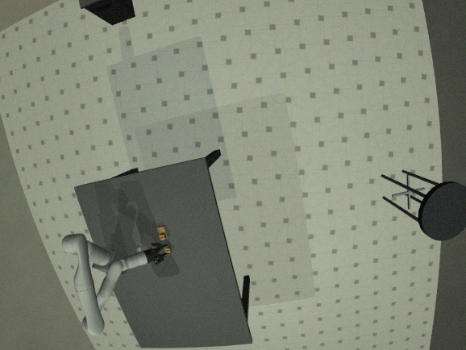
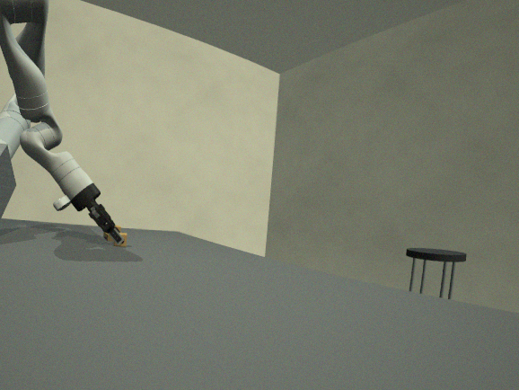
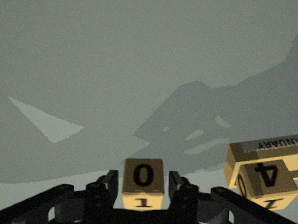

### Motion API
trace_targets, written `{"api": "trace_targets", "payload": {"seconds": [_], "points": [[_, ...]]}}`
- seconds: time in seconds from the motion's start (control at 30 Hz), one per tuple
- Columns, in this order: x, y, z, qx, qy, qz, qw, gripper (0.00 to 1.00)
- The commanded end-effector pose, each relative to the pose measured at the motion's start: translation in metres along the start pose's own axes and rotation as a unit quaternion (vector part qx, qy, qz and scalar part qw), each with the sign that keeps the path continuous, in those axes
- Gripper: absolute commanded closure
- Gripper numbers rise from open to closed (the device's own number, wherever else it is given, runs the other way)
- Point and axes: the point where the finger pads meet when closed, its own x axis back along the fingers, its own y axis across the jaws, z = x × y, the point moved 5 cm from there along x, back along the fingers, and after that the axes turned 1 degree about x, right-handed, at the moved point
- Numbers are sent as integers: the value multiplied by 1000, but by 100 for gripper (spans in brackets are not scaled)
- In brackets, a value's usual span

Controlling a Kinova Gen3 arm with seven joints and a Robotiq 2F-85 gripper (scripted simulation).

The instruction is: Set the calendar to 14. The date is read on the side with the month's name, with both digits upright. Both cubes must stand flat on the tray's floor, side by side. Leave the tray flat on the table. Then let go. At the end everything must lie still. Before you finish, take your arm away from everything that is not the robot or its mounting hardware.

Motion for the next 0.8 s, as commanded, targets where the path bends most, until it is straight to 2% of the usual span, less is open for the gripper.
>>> {"api": "trace_targets", "payload": {"seconds": [0.0,0.03,0.77], "points": [[0,0,-1,0,0,0,1000,52],[0,0,-1,0,0,0,1000,72],[0,0,-1,0,0,0,1000,72]]}}
